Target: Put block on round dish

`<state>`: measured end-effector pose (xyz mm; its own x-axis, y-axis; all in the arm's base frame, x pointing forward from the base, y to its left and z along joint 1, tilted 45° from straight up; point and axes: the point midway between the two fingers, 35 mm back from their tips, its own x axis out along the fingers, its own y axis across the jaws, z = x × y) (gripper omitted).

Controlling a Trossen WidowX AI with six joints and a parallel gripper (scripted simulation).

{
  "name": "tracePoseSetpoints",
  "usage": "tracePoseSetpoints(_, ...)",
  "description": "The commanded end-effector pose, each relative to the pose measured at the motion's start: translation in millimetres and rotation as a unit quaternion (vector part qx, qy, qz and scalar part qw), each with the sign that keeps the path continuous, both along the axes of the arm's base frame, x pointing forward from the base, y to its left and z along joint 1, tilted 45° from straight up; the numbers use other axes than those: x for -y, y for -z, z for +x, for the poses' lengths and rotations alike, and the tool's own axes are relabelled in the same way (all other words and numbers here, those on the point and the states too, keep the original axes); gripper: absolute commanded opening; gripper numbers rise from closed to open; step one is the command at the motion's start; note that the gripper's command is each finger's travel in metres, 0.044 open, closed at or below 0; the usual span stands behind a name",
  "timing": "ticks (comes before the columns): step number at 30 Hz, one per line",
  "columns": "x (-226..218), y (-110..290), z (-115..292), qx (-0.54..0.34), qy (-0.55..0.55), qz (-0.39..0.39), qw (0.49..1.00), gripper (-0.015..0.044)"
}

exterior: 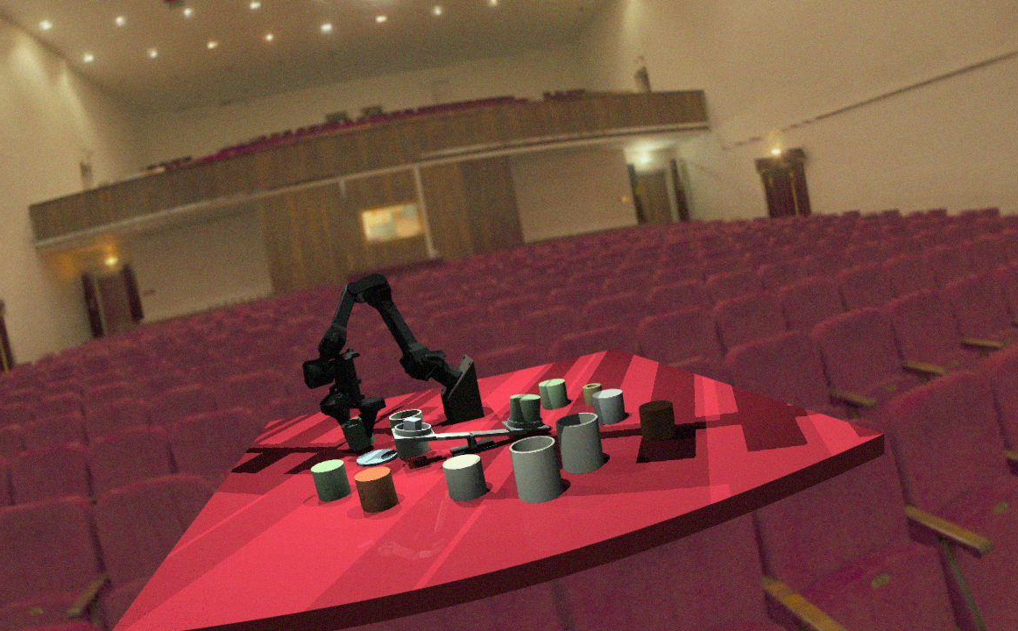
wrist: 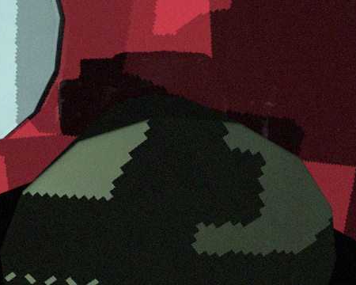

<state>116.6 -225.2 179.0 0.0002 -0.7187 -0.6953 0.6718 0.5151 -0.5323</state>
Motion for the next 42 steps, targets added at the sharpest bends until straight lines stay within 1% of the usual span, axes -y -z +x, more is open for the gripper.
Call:
tracePoseSetpoints(1, 3, 4, 0, -0.001, -0.002, 0.001, 1.000, 0.0000)
tracePoseSetpoints(6, 9, 10, 0, -0.001, -0.002, 0.001, 1.000, 0.0000)
tracePoseSetpoints(21, 6, 8, 0, -0.002, -0.001, 0.002, 1.000, 0.0394)
tracePoseSetpoints(23, 0, 1, 1, -0.001, -0.001, 0.003, 1.000, 0.0440)
tracePoseSetpoints(27, -31, -29, 0, 0.000, -0.002, 0.003, 1.000, 0.0440)
tracePoseSetpoints(31, -32, -30, 0, 0.000, -0.002, 0.002, 1.000, 0.0440)
tracePoseSetpoints(38, -42, -32, 16, 0.024, -0.027, 0.013, 0.999, 0.0260)
tracePoseSetpoints(42, -46, -32, 29, 0.002, -0.059, 0.020, 0.998, 0.0260)
